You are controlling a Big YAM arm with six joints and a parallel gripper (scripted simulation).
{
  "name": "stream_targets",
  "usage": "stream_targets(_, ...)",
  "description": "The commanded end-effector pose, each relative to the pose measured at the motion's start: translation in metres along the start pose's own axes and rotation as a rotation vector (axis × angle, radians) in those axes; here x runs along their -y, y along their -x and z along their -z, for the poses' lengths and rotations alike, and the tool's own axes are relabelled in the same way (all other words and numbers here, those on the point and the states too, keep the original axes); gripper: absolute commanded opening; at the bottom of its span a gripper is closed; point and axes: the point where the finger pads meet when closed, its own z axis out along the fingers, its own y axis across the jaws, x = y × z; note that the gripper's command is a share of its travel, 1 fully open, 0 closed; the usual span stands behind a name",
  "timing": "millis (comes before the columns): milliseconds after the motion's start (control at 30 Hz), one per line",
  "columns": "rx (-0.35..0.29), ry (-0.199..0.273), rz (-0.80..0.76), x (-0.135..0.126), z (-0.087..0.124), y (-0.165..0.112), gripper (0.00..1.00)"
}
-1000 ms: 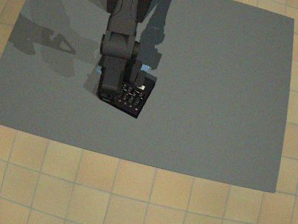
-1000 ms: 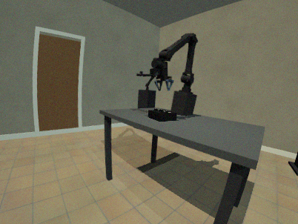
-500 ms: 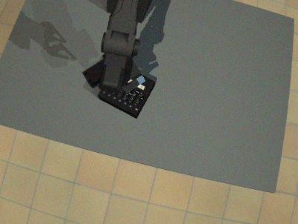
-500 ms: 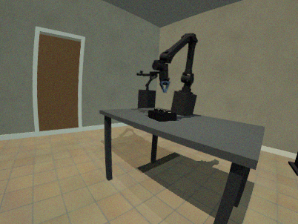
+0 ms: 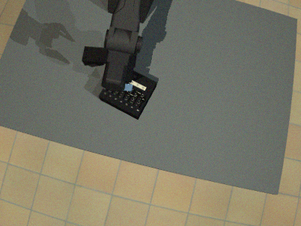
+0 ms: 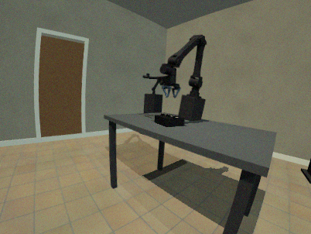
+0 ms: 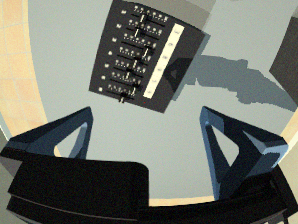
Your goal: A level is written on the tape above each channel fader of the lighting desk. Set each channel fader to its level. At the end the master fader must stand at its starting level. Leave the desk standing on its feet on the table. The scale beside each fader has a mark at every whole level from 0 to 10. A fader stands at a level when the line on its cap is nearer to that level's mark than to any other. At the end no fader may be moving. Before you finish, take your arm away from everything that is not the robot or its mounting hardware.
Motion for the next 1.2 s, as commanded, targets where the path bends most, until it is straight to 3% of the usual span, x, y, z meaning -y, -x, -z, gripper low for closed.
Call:
stream_targets(0,0.019,0.059,-0.122,-0.008,0.014,-0.006,1.00)
stream_targets(200,0.020,0.063,-0.118,-0.009,0.014,0.004,1.00)
stream_targets(267,0.021,0.027,-0.053,-0.006,-0.003,0.009,1.00)
stream_targets(367,0.026,0.068,0.094,-0.032,0.001,0.014,1.00)
stream_targets(500,0.034,0.063,0.356,-0.042,-0.018,0.026,1.00)
stream_targets(567,0.034,0.063,0.356,-0.042,-0.018,0.026,1.00)
stream_targets(600,0.037,0.064,0.459,-0.044,-0.024,0.030,1.00)
stream_targets(933,0.050,0.014,0.909,-0.055,-0.073,0.061,1.00)
stream_targets(967,0.042,0.004,0.954,-0.044,-0.080,0.062,1.00)
stream_targets(1033,0.043,0.008,1.043,-0.046,-0.081,0.063,1.00)
stream_targets(1067,0.062,0.030,1.081,-0.056,-0.065,0.062,1.00)
stream_targets(1133,0.062,0.030,1.081,-0.056,-0.065,0.062,1.00)
stream_targets(1167,0.070,0.050,1.186,-0.054,-0.066,0.062,1.00)
